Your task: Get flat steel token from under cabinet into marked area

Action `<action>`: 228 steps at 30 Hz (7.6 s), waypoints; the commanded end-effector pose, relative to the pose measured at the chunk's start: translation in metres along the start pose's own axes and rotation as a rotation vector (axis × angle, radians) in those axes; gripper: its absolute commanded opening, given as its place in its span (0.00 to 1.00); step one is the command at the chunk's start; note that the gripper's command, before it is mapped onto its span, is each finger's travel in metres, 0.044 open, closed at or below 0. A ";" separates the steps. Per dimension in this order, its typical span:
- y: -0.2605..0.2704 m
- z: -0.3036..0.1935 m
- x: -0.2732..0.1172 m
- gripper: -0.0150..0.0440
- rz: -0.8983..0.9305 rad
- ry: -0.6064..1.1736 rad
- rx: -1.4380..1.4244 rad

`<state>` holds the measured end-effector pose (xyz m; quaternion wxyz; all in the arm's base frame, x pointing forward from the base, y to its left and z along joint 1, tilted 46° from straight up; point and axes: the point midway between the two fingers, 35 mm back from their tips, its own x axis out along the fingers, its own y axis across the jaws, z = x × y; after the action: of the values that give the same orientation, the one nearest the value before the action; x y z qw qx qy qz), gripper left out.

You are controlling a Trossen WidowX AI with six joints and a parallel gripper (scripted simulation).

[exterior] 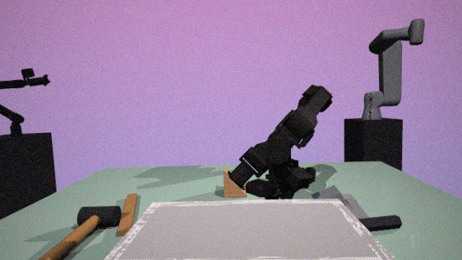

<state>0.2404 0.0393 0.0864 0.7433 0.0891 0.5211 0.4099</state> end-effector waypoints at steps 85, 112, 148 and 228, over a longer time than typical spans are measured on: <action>-0.089 -0.034 -0.001 0.25 -0.004 -0.003 -0.005; -0.115 -0.056 -0.001 0.25 -0.006 -0.002 -0.005; -0.147 -0.084 -0.001 0.25 -0.008 -0.001 -0.005; -0.218 -0.143 -0.003 0.25 -0.013 0.002 -0.007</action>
<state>0.2318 -0.1426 -0.0937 0.7445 0.0815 0.5220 0.4081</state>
